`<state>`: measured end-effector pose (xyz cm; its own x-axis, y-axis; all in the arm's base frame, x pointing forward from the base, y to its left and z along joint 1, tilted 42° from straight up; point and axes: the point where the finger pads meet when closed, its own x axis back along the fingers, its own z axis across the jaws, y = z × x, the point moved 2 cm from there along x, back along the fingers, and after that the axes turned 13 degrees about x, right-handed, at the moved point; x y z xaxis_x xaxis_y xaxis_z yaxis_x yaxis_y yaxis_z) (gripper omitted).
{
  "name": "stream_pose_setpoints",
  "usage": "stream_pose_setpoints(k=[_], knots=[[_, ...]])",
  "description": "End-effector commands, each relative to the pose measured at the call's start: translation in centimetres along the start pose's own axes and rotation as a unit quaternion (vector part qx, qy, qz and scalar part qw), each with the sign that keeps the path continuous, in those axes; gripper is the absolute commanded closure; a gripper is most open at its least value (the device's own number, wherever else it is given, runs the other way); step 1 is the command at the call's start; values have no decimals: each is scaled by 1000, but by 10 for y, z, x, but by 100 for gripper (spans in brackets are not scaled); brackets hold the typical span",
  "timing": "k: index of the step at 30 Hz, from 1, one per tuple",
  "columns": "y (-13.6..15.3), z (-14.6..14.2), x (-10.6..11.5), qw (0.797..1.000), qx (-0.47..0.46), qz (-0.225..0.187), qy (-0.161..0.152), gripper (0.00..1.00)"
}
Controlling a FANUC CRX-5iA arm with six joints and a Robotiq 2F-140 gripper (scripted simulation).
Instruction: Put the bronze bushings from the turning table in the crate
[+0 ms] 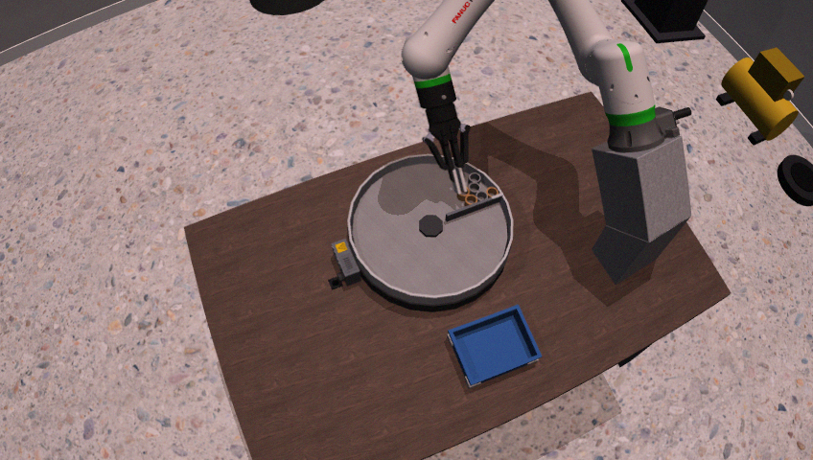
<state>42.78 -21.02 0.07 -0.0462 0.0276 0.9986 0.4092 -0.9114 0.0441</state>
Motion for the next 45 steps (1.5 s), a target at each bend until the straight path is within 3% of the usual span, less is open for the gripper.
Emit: stream_pose_setpoints(k=[1,45], knots=[[0,0,0,1000,0,0,0,94],[0,-4,1,1000,0,0,0,94]])
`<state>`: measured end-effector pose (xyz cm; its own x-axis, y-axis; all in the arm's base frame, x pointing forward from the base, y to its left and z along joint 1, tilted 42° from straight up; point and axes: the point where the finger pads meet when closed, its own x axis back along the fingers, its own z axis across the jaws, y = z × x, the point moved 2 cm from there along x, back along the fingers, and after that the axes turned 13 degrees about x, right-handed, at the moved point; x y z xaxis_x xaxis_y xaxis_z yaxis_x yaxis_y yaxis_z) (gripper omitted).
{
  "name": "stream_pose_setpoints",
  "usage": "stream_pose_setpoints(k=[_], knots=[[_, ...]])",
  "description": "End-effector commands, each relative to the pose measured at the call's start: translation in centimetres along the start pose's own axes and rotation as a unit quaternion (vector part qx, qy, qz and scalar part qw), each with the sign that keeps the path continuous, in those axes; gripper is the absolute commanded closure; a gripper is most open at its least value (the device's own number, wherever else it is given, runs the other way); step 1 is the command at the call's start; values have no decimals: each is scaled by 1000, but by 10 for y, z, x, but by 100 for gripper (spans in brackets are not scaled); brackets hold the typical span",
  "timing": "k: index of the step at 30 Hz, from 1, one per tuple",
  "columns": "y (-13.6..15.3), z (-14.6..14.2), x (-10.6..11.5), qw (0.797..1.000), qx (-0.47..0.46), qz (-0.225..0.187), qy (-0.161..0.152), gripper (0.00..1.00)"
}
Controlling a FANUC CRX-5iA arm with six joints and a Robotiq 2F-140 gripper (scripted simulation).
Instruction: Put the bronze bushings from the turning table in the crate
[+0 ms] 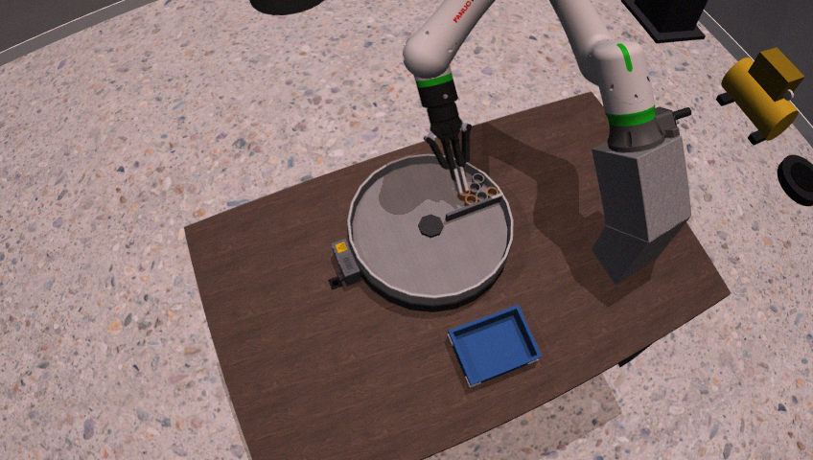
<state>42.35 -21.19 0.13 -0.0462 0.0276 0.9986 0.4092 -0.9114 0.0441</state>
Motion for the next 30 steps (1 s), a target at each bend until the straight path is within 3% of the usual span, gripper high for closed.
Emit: stream_pose_setpoints(k=[1,30], knots=[[0,0,0,1000,0,0,0,94],[5,-1,-6,1000,0,0,0,94]])
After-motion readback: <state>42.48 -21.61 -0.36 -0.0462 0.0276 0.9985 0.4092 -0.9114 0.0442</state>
